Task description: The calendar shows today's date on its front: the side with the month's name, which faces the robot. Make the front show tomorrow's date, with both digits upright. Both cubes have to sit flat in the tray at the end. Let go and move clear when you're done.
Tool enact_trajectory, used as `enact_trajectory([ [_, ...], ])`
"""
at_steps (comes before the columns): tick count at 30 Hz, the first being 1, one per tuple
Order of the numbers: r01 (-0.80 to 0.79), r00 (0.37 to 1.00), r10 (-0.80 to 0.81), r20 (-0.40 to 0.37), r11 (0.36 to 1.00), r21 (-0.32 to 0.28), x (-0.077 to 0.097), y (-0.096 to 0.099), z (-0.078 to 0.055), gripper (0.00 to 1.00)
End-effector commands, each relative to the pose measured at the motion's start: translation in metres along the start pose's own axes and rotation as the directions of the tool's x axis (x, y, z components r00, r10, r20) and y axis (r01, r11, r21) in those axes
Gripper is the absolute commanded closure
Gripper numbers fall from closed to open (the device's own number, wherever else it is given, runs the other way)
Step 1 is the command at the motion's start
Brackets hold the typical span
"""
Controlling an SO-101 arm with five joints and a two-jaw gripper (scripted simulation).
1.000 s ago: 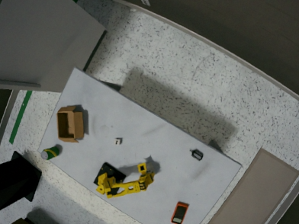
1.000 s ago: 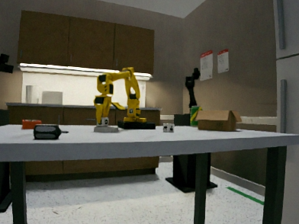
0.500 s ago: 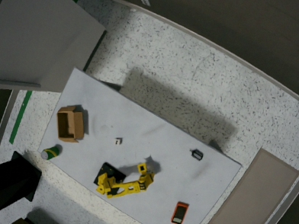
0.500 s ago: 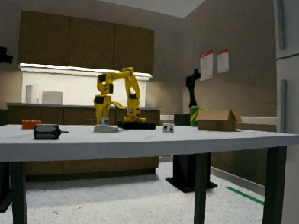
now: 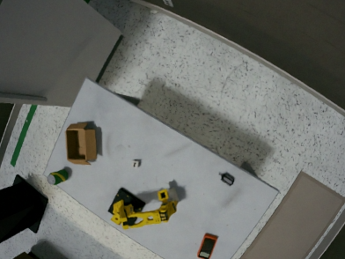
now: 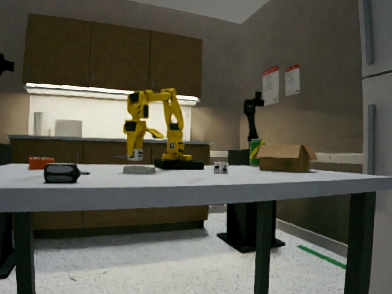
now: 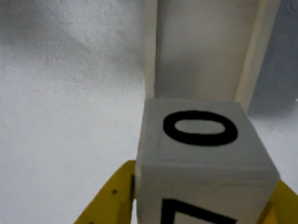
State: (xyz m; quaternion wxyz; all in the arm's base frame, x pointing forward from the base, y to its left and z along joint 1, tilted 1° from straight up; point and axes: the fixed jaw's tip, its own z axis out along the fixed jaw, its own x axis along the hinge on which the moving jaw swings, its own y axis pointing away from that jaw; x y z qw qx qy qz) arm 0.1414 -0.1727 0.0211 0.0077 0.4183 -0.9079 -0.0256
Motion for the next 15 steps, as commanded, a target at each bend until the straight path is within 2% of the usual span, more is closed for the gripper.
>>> enact_trajectory([
  [1, 0.002, 1.000, -0.002, -0.003, 1.000, 0.028, 0.0001, -0.0024, -0.0134, 1.00],
  [7, 0.002, 1.000, -0.002, -0.003, 1.000, 0.028, -0.0001, -0.0010, -0.0214, 1.00],
  [15, 0.002, 1.000, -0.002, -0.003, 1.000, 0.028, -0.0001, -0.0007, -0.0226, 1.00],
])
